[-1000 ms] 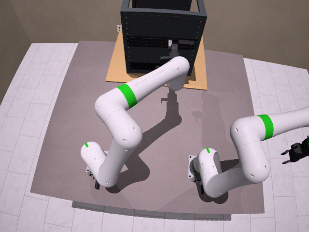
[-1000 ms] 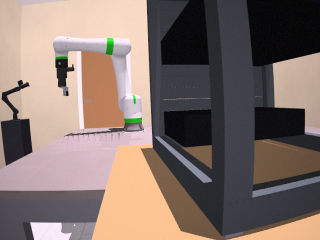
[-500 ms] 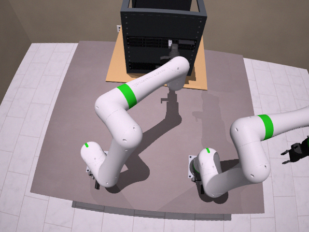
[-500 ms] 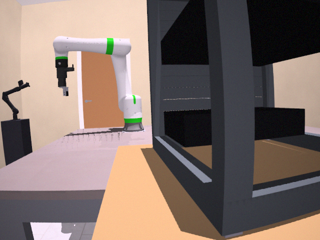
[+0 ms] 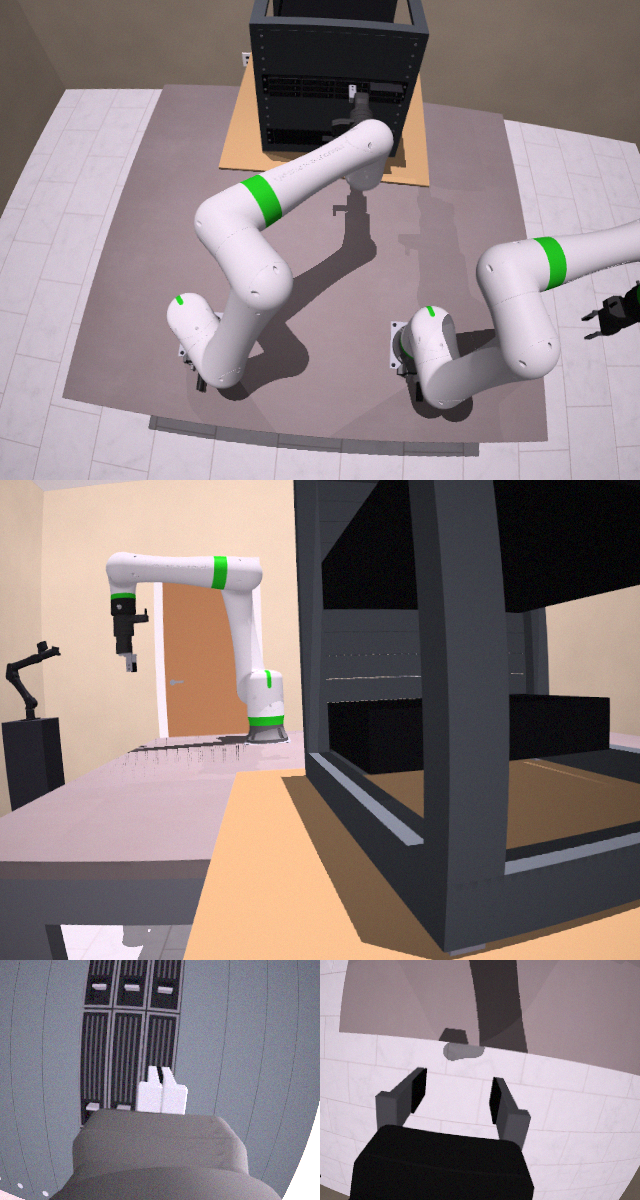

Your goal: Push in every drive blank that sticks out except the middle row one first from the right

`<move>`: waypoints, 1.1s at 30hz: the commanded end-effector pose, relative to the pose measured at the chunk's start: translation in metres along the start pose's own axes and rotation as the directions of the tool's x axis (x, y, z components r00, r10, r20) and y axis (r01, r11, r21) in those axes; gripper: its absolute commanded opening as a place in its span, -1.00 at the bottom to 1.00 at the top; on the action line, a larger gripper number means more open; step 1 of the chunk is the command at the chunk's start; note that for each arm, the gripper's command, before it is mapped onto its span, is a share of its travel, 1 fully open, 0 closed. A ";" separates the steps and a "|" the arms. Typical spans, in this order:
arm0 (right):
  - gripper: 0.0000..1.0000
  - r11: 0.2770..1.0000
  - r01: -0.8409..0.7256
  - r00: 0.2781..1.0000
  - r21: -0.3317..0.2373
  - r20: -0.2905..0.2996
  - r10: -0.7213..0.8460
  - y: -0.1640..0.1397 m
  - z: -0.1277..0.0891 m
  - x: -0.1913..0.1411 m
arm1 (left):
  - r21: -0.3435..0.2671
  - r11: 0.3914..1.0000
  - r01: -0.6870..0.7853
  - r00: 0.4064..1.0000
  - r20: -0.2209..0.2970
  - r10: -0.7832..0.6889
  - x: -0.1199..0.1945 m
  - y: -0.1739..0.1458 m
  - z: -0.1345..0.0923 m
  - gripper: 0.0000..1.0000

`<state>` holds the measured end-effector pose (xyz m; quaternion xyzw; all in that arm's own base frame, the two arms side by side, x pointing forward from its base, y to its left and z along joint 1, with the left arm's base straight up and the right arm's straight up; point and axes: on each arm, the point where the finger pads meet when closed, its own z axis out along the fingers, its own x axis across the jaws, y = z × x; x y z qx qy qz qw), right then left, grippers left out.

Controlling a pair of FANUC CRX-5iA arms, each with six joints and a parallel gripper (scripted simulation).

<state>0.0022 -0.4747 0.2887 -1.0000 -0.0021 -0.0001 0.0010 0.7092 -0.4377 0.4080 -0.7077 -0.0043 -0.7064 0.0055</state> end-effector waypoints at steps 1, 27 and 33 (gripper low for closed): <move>1.00 1.000 0.000 1.000 -0.002 0.000 0.000 0.000 -0.001 0.000 | 0.000 1.000 0.002 1.000 -0.002 -0.002 0.002 0.000 -0.009 -1.00; 1.00 1.000 0.000 1.000 -0.002 0.000 0.000 0.000 -0.001 0.000 | 0.000 1.000 0.002 1.000 -0.002 -0.002 0.002 0.001 -0.088 -1.00; 1.00 1.000 0.000 1.000 -0.002 0.000 0.000 0.000 -0.001 0.000 | 0.000 1.000 0.002 1.000 -0.002 -0.002 0.002 0.011 -0.088 -1.00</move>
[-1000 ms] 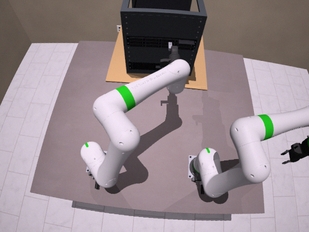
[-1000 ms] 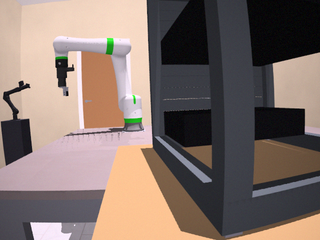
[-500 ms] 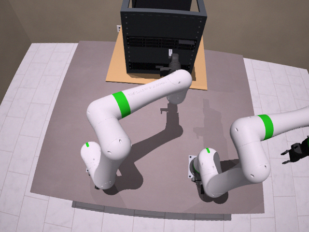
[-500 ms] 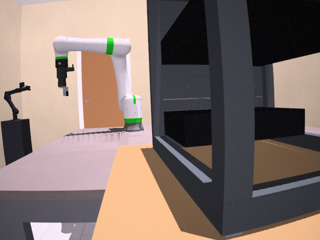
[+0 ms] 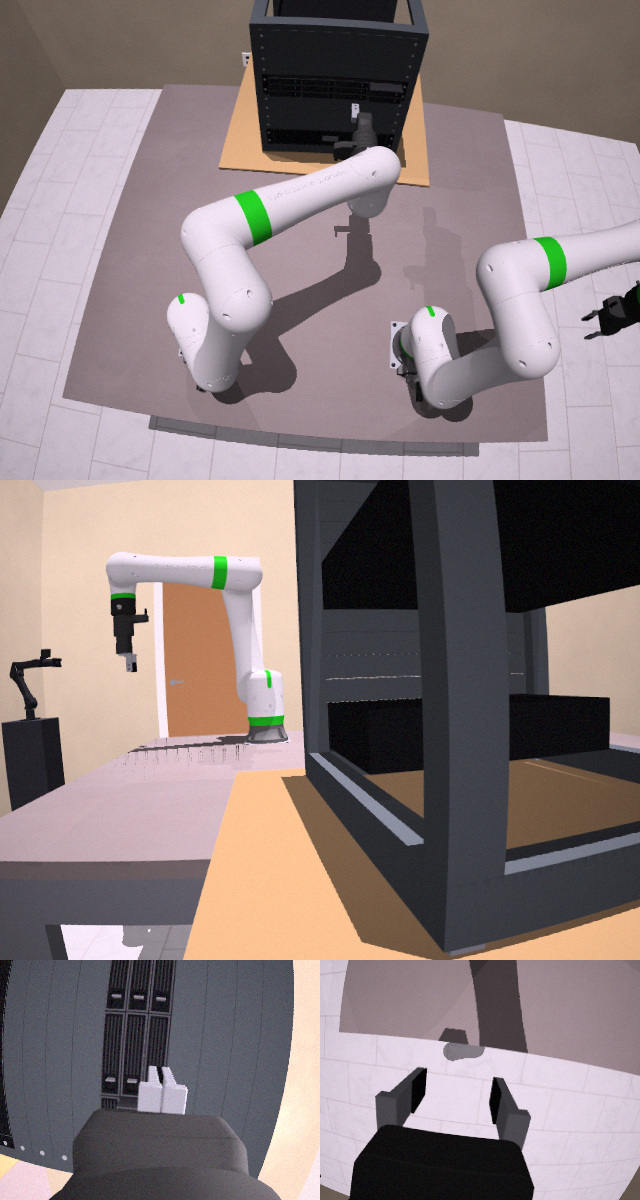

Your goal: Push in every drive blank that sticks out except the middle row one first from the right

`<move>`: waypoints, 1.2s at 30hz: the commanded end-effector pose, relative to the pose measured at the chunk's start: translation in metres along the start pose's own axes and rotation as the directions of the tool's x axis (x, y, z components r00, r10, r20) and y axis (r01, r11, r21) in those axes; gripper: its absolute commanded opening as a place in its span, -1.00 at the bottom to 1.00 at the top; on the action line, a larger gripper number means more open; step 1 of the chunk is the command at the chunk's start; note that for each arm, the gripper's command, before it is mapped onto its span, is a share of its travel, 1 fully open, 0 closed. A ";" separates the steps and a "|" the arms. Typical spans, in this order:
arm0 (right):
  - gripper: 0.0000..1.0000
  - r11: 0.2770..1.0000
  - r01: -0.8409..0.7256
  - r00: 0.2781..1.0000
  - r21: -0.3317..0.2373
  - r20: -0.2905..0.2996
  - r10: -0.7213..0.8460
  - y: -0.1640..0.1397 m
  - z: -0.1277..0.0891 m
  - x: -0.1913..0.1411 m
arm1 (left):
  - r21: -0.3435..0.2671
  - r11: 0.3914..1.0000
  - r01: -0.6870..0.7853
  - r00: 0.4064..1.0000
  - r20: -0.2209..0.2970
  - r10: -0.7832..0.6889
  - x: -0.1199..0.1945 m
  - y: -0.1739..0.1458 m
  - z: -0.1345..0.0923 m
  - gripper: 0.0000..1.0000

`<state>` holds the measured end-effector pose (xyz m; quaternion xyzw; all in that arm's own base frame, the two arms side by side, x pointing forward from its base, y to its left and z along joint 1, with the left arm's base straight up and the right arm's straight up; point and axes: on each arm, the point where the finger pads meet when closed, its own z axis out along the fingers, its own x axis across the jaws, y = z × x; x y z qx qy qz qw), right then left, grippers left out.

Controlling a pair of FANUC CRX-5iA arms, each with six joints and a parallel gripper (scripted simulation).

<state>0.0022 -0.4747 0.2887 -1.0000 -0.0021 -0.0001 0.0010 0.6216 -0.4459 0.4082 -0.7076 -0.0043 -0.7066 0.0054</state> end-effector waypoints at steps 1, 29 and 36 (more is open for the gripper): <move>1.00 1.000 0.000 1.000 -0.002 0.000 0.000 0.000 -0.001 0.000 | 0.000 1.000 0.002 1.000 -0.001 -0.002 0.001 0.008 0.000 -1.00; 1.00 1.000 0.000 1.000 -0.002 0.000 0.000 0.000 -0.001 0.000 | 0.000 1.000 0.002 1.000 -0.001 -0.002 0.002 0.103 0.000 -1.00; 1.00 1.000 0.000 1.000 -0.002 0.000 0.000 0.000 -0.001 0.000 | 0.000 1.000 0.002 1.000 -0.001 -0.002 0.002 0.103 0.014 -1.00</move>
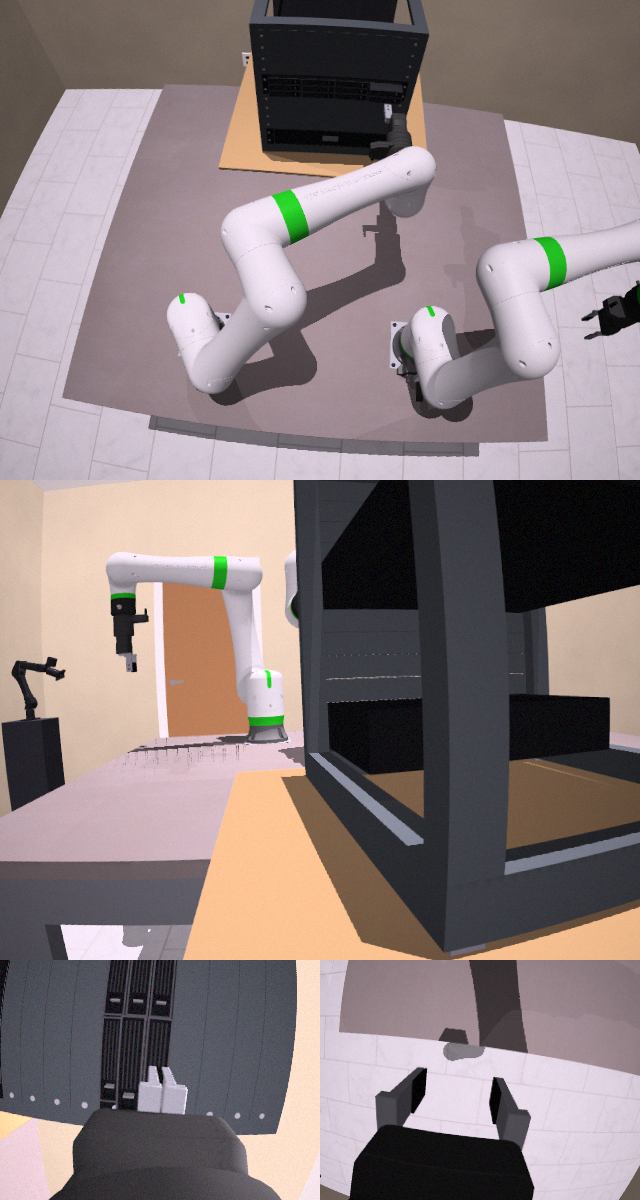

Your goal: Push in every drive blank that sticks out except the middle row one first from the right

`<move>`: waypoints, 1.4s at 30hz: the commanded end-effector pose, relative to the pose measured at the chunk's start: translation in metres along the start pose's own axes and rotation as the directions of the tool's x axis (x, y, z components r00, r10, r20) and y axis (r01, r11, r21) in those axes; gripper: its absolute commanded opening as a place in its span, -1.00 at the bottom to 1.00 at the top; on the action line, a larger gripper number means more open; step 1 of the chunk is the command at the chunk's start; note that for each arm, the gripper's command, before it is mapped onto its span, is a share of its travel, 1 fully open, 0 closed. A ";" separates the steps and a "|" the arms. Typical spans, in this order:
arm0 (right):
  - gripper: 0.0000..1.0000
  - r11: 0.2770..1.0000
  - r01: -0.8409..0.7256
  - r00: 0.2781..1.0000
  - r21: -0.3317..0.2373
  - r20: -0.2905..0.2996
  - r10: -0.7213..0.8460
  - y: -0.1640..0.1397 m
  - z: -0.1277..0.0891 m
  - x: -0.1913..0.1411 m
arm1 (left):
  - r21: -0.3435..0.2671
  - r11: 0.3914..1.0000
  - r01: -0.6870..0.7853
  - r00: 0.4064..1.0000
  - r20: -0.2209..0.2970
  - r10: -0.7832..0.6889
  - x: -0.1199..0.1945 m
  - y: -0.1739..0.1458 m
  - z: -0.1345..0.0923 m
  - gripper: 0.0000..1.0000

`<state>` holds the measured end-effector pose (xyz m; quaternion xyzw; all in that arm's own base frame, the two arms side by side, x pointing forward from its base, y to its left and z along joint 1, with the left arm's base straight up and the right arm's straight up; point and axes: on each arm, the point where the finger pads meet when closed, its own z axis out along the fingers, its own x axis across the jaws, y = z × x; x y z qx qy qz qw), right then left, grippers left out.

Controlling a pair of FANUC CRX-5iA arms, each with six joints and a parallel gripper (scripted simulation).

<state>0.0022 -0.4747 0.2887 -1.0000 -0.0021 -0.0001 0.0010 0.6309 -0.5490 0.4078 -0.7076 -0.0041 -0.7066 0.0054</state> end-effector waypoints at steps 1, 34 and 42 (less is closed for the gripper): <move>1.00 1.000 0.000 1.000 -0.002 0.000 0.000 0.000 -0.001 0.000 | 0.000 1.000 0.002 1.000 -0.001 -0.002 0.002 0.000 0.012 -1.00; 1.00 1.000 0.000 1.000 -0.002 0.000 0.000 0.000 -0.001 0.000 | 0.000 1.000 0.002 1.000 -0.001 -0.002 0.002 0.000 0.047 -1.00; 1.00 1.000 0.000 1.000 -0.002 0.000 0.000 0.000 -0.001 0.000 | 0.000 1.000 0.002 1.000 -0.001 -0.002 0.002 0.000 0.047 -1.00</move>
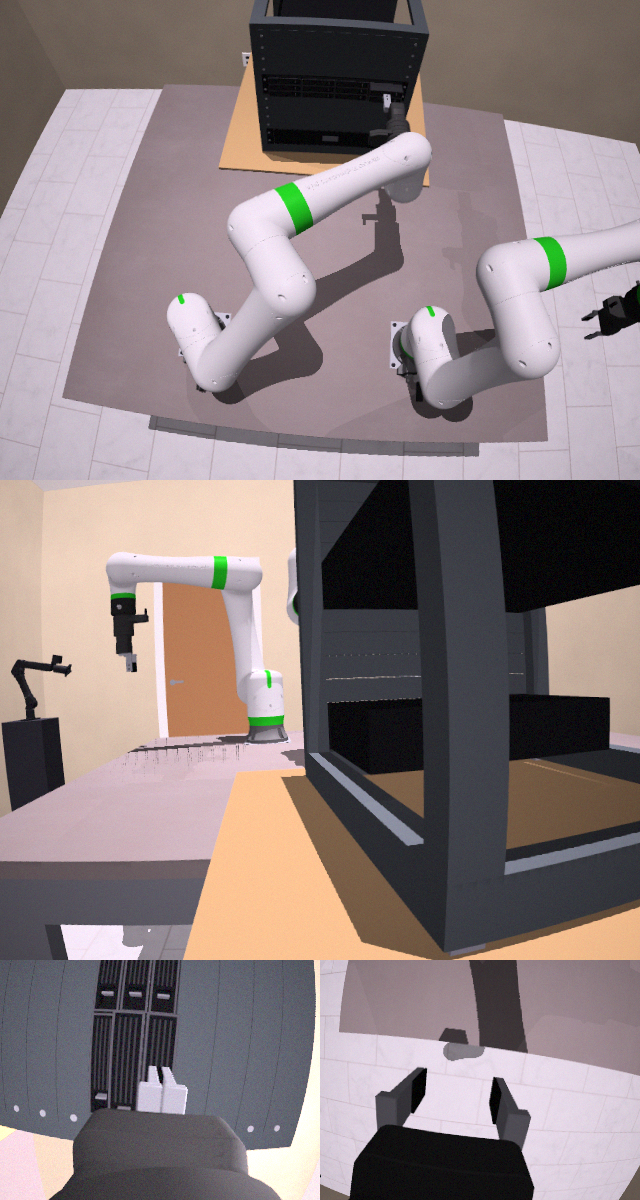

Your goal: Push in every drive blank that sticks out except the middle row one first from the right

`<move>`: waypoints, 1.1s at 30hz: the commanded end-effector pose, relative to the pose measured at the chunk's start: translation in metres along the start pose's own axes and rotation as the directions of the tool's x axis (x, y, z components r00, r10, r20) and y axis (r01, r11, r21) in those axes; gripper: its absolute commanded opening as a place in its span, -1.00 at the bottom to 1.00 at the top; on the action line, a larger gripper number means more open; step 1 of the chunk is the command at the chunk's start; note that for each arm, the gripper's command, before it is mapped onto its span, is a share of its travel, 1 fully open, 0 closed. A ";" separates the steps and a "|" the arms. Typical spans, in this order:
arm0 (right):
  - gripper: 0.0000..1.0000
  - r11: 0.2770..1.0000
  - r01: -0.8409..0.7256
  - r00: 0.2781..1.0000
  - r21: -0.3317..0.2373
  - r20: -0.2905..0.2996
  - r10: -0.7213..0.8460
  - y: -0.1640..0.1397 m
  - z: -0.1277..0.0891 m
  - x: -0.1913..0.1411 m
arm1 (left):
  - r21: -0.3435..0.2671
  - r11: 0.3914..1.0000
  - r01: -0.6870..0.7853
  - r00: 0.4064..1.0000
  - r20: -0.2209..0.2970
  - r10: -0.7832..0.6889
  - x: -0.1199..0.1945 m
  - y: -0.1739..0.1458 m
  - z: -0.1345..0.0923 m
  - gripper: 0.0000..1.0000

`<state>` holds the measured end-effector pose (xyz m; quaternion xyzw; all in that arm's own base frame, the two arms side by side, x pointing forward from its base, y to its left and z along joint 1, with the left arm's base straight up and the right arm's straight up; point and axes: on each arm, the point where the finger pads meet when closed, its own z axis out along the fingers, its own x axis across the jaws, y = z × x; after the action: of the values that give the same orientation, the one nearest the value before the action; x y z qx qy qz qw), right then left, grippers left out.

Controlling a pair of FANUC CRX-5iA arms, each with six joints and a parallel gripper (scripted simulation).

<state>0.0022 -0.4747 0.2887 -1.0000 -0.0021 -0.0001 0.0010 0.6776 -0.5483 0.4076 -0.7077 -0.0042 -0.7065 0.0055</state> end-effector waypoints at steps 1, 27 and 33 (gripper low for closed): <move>1.00 1.000 0.000 1.000 -0.002 0.000 0.000 0.000 -0.001 0.000 | 0.000 1.000 0.002 1.000 -0.002 -0.002 0.002 0.000 0.000 -1.00; 1.00 1.000 0.000 1.000 -0.002 0.000 0.000 0.000 -0.001 0.000 | 0.000 1.000 0.002 1.000 -0.002 -0.002 0.002 0.000 0.011 -1.00; 1.00 1.000 0.000 1.000 -0.002 0.000 0.000 0.000 -0.001 0.000 | 0.000 1.000 0.002 1.000 -0.002 -0.002 0.002 0.000 0.020 -1.00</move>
<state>0.0022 -0.4747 0.2887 -1.0000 -0.0021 -0.0001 0.0010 0.6962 -0.5478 0.4080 -0.7077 -0.0042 -0.7065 0.0056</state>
